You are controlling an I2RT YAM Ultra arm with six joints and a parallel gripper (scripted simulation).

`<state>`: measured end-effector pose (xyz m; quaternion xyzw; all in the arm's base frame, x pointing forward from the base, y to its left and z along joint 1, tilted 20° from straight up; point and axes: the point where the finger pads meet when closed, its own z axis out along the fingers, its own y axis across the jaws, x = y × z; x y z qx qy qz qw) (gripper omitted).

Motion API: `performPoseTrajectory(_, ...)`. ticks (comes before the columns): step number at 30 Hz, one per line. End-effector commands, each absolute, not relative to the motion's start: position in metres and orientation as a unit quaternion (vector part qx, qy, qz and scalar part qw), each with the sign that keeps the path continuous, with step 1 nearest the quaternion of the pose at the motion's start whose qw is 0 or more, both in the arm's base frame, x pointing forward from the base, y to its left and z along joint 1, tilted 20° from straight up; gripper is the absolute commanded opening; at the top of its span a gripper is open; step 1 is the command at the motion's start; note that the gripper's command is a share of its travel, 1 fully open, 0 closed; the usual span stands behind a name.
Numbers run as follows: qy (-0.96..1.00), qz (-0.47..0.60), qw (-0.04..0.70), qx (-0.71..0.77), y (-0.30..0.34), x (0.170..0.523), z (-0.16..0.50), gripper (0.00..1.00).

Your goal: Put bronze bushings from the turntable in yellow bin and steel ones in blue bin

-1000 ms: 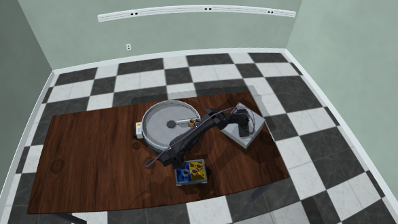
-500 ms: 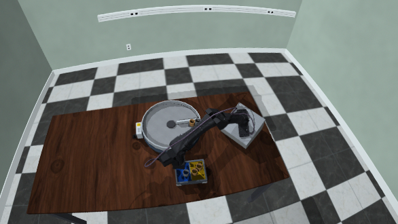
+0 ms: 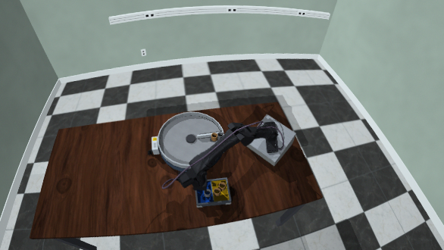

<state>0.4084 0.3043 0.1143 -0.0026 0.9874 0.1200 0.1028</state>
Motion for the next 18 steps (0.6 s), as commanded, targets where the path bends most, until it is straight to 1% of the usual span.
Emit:
performPoseTrajectory(1,0.984,0.129,0.124,-0.001,0.309,0.415,0.120,0.00)
performPoseTrajectory(3,0.986,0.123,0.115,-0.002,0.311,0.414,0.106,0.00)
performPoseTrajectory(5,0.986,0.123,0.115,-0.002,0.311,0.414,0.106,0.00)
performPoseTrajectory(6,0.979,0.144,0.145,-0.002,0.315,0.422,0.136,0.00)
performPoseTrajectory(10,0.983,0.132,0.129,-0.002,0.312,0.416,0.117,0.00)
performPoseTrajectory(18,0.983,0.132,0.128,-0.003,0.315,0.419,0.110,0.00)
